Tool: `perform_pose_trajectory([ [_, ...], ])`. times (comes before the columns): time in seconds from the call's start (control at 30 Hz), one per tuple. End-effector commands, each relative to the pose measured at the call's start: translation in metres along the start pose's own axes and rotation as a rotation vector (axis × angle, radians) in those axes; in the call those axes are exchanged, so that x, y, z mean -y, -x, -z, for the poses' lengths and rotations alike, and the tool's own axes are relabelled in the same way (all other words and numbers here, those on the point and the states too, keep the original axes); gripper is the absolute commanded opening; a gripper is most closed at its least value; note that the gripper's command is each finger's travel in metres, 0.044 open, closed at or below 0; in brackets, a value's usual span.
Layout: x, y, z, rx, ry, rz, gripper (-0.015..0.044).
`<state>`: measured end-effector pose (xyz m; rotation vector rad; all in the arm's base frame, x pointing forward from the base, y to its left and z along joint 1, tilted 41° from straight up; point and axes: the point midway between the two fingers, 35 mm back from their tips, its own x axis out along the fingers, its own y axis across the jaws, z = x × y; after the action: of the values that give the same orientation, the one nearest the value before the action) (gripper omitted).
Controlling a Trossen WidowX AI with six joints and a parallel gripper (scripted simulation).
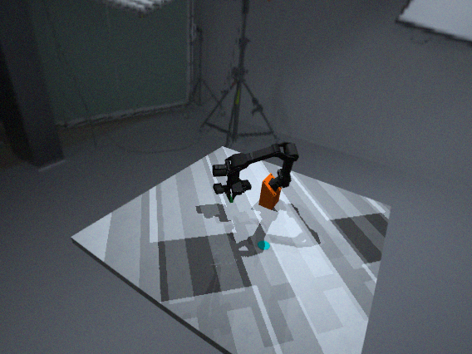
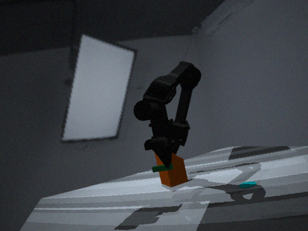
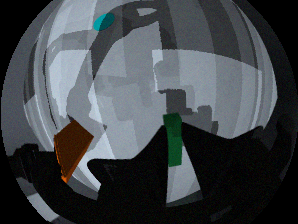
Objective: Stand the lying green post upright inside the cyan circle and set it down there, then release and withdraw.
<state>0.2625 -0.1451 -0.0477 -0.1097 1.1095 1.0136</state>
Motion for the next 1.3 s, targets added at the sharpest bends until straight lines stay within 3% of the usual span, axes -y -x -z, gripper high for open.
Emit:
perform_pose_trajectory([
  [0.0, 0.001, 0.006, -0.012, 0.001, -0.049, 0.017, 0.0023],
  [1.27, -0.022, 0.017, -0.111, 0.007, -0.585, 0.029, 0.0023],
])
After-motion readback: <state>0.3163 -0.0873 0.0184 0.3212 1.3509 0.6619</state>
